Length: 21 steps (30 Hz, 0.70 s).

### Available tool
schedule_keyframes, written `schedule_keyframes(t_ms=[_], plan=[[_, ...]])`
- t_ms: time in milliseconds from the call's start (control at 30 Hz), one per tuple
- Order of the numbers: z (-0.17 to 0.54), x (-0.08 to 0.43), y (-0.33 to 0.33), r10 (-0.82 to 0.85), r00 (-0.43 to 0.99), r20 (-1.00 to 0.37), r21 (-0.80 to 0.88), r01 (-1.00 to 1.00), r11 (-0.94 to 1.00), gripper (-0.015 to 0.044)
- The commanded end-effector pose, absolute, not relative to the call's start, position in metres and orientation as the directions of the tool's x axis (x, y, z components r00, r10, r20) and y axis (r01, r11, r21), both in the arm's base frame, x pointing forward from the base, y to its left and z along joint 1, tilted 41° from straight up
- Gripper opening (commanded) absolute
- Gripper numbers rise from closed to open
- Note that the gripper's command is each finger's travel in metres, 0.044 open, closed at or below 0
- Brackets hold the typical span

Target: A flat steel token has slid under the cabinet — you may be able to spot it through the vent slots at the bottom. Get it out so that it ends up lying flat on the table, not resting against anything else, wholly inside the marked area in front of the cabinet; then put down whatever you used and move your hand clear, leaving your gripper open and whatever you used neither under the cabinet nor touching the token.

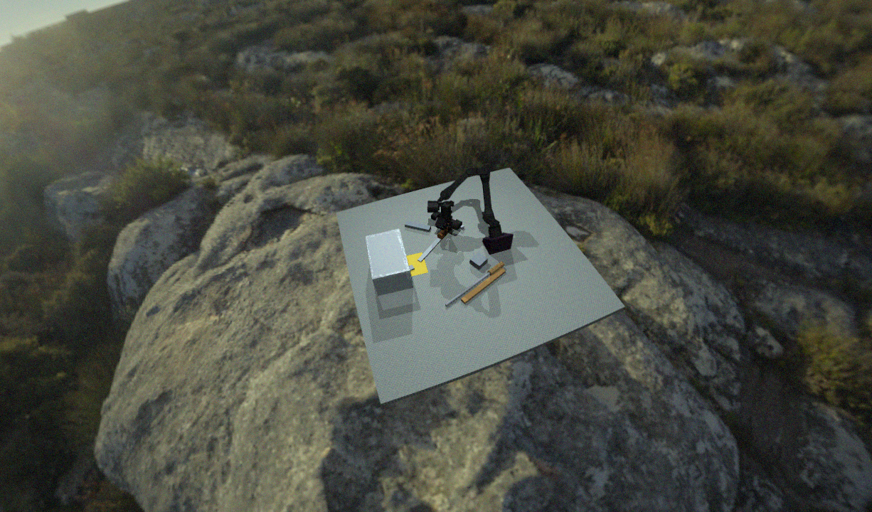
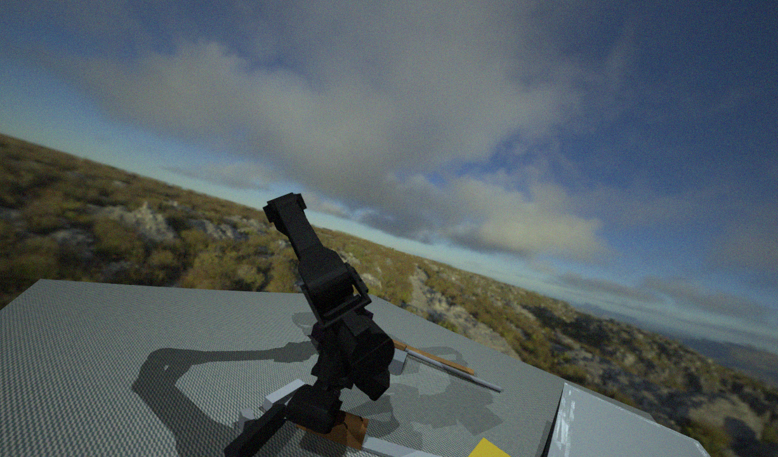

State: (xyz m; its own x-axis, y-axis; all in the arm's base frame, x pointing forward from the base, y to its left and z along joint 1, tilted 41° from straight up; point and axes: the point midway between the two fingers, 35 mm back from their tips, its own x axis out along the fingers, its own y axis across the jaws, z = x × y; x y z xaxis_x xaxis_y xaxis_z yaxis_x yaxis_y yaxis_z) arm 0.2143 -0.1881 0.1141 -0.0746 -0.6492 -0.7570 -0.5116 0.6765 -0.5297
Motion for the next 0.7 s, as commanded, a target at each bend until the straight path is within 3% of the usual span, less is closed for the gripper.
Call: schedule_keyframes(t_ms=[0,667], plan=[[0.122,0.217,-0.195,-0.654,-0.069,-0.753,-0.538,-0.508,0.673,0.0],[0.138,0.221,-0.213,-0.656,-0.069,-0.752,-0.539,-0.51,0.67,0.0]])
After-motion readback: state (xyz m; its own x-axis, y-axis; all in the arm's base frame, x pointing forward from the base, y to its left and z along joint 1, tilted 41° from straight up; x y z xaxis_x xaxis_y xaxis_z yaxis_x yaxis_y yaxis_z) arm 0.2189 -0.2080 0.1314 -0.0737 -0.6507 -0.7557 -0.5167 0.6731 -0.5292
